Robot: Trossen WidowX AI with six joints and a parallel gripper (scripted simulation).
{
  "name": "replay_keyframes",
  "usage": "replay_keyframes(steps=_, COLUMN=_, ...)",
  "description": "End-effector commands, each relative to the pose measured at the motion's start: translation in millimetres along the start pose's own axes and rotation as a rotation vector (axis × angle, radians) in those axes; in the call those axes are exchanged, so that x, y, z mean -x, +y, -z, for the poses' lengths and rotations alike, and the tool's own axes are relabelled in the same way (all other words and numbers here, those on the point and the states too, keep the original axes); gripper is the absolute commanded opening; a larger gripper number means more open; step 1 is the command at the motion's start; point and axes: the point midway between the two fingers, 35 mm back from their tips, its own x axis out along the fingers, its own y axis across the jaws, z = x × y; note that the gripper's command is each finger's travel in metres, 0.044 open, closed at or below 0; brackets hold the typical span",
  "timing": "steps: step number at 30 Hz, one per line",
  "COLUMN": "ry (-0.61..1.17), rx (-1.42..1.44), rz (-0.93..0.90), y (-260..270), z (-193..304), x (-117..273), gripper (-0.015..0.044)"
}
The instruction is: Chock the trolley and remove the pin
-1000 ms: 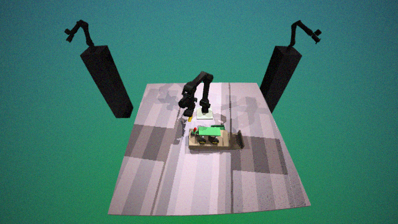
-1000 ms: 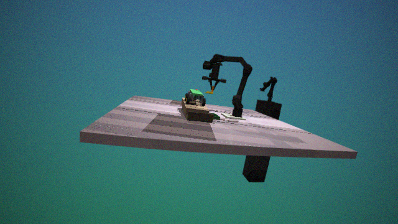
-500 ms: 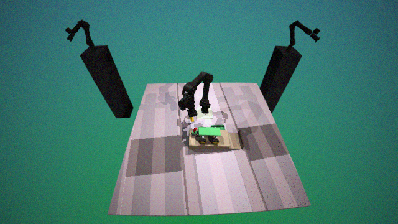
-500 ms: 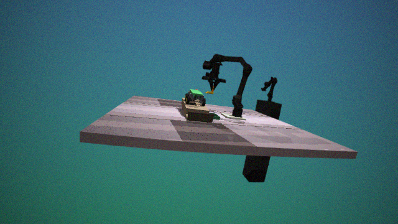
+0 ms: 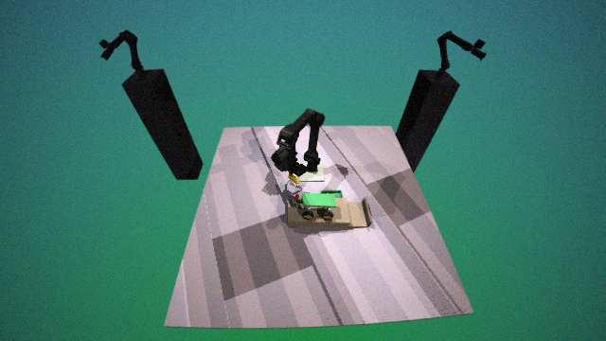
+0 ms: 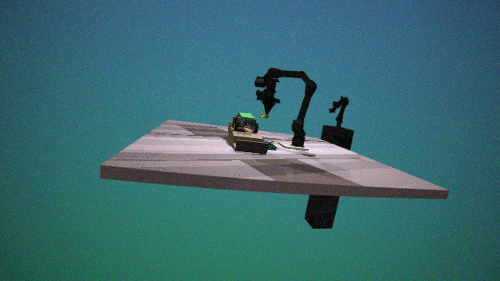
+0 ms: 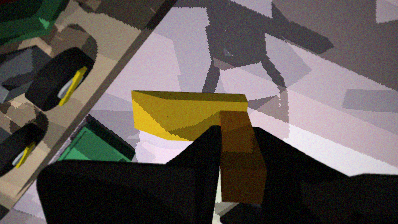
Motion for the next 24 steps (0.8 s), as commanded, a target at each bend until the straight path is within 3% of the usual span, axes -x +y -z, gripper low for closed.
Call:
replay_keyframes(steps=1, ry=0.002, rx=0.129, rz=0.003, y=-0.5, z=0.0, x=0.0, gripper=0.0)
replay_keyframes(steps=24, ry=0.003, rx=0.92, rz=0.004, y=-0.4, z=0.0, x=0.0, gripper=0.0)
